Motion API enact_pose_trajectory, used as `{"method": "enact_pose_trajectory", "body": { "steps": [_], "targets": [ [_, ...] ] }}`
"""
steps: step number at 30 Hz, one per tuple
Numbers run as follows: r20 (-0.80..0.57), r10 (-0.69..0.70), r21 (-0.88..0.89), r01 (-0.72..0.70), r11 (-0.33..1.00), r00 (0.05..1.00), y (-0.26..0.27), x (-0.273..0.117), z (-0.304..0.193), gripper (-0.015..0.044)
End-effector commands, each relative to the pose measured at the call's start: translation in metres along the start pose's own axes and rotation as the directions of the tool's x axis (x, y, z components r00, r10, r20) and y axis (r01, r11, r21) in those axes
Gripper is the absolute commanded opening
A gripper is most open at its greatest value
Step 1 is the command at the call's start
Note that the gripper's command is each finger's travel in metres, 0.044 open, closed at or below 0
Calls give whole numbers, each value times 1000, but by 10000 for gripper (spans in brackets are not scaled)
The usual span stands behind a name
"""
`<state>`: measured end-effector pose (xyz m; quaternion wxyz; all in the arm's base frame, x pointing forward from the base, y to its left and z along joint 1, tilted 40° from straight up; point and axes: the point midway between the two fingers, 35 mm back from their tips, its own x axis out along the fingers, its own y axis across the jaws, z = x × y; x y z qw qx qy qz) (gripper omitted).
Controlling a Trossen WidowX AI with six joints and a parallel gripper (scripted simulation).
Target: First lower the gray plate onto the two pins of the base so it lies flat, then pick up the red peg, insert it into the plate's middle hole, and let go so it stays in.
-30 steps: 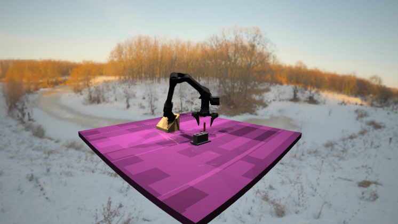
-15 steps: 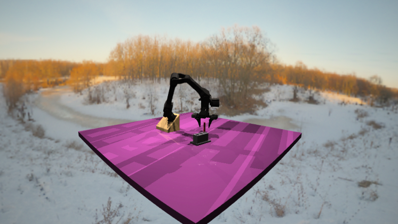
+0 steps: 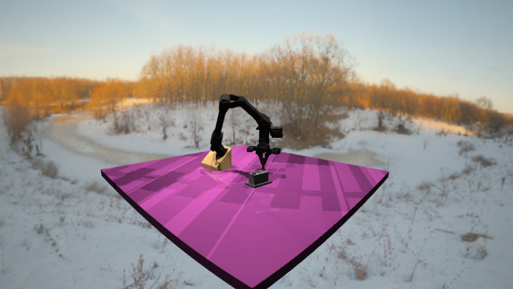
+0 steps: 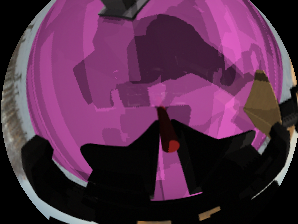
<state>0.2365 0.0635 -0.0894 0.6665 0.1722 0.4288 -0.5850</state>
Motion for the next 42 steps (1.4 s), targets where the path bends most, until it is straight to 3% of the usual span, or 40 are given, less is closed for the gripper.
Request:
{"method": "enact_pose_trajectory", "body": {
  "steps": [1, 29, 42],
  "targets": [
    [4, 3, -5, -3, 1000, 1000, 1, 0, 0, 0],
    [0, 4, -6, -4, 1000, 1000, 8, -81, -1, 0],
    [-10, 9, -11, -9, 1000, 1000, 21, -74, 26, 0]
  ]
}}
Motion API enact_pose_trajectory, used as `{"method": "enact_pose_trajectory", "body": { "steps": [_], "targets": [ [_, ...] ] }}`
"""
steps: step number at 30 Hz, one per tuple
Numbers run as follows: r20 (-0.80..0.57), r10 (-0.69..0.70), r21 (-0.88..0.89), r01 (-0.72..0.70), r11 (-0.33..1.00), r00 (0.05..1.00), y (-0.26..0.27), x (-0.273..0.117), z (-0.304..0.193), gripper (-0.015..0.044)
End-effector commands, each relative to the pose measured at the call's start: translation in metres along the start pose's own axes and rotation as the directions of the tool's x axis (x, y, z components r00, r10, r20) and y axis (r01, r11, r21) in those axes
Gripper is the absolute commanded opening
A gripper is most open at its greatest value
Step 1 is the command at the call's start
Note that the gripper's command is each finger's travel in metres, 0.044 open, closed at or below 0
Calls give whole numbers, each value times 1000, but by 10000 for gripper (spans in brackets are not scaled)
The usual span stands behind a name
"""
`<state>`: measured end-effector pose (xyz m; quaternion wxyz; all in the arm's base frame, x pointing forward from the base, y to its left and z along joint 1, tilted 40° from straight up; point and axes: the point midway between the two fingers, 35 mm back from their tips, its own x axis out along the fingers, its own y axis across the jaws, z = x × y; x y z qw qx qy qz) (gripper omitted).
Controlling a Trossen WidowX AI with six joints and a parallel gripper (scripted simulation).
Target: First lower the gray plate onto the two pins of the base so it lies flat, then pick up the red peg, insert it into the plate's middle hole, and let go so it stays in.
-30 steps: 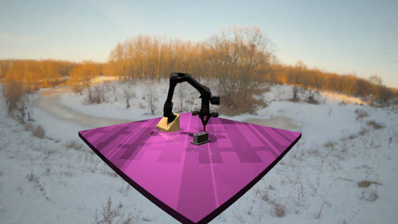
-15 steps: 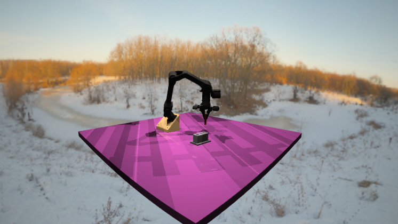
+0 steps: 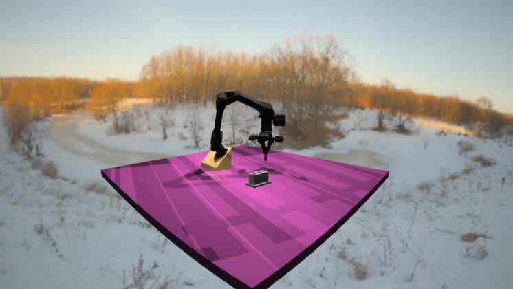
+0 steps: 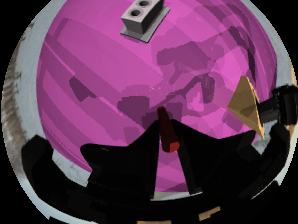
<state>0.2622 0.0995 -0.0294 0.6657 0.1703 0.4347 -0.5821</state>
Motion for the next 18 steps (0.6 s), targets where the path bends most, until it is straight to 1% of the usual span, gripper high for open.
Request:
{"method": "enact_pose_trajectory", "body": {
  "steps": [1, 18],
  "targets": [
    [-5, 10, 2, -10, 1000, 1000, 5, -3, 11, 0],
    [-25, 22, 19, -21, 1000, 999, 17, -7, 53, 0]
  ]
}}
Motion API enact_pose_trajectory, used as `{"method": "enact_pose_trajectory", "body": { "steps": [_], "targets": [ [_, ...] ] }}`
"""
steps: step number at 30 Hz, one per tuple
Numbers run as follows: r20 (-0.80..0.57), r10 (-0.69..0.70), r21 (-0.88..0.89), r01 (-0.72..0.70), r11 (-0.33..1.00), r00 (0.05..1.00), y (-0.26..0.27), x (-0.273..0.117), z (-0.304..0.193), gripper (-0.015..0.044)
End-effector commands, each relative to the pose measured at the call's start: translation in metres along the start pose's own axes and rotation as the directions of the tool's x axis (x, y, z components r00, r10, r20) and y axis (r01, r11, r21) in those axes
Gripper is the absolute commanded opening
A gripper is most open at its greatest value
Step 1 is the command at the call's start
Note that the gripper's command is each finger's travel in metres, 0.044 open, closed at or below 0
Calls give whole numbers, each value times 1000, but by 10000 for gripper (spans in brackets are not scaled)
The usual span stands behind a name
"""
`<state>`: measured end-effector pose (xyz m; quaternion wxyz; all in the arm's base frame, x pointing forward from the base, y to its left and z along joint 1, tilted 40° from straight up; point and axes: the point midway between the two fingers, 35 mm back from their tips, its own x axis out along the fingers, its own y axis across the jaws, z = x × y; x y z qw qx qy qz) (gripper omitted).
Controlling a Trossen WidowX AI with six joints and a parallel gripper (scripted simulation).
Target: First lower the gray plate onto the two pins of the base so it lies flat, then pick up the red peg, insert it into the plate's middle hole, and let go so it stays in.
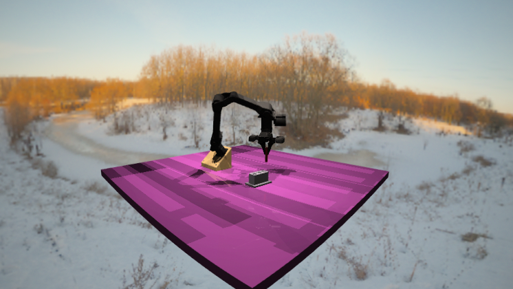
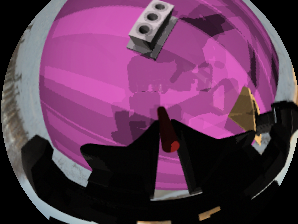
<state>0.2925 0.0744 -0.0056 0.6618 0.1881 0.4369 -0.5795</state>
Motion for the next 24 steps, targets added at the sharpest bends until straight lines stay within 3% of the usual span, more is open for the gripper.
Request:
{"method": "enact_pose_trajectory", "body": {
  "steps": [1, 24],
  "targets": [
    [3, 8, -2, -8, 1000, 1000, 4, -3, 12, 0],
    [17, 9, -7, -9, 1000, 1000, 13, -6, 80, 0]
  ]
}}
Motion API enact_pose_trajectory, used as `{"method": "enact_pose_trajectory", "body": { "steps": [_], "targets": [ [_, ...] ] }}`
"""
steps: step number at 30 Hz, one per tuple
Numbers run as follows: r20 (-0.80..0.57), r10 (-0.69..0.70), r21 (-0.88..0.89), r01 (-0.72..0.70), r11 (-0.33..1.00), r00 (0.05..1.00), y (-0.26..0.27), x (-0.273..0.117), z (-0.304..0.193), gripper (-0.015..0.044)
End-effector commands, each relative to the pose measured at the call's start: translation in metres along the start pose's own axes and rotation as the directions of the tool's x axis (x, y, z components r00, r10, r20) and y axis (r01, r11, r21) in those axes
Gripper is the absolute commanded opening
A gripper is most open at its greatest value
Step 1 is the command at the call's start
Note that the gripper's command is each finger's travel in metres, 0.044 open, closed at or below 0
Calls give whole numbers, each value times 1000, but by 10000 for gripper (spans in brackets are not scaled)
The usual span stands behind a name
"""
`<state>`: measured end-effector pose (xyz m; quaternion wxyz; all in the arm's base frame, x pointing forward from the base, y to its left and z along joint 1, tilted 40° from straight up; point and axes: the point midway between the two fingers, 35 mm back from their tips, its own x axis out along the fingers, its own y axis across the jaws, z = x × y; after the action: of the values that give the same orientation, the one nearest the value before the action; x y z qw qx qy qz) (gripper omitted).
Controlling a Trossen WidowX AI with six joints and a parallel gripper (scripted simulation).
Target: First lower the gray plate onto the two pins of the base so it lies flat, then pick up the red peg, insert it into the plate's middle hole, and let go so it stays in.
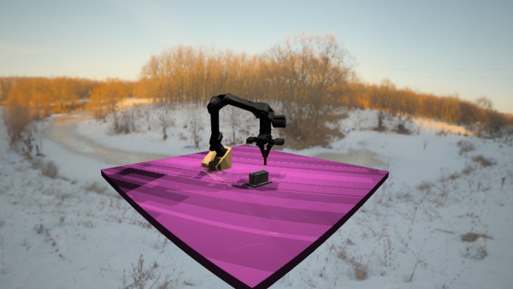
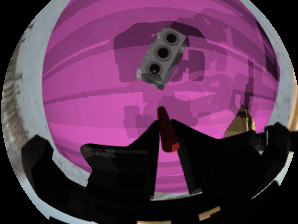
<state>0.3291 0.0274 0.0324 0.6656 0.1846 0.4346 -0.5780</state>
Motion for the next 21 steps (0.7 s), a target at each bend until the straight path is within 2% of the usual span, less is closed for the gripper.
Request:
{"method": "enact_pose_trajectory", "body": {
  "steps": [1, 21],
  "targets": [
    [9, 5, -3, -5, 1000, 1000, 1, -2, 14, 0],
    [33, -9, -5, 9, 1000, 999, -4, -2, 77, 0]
  ]
}}
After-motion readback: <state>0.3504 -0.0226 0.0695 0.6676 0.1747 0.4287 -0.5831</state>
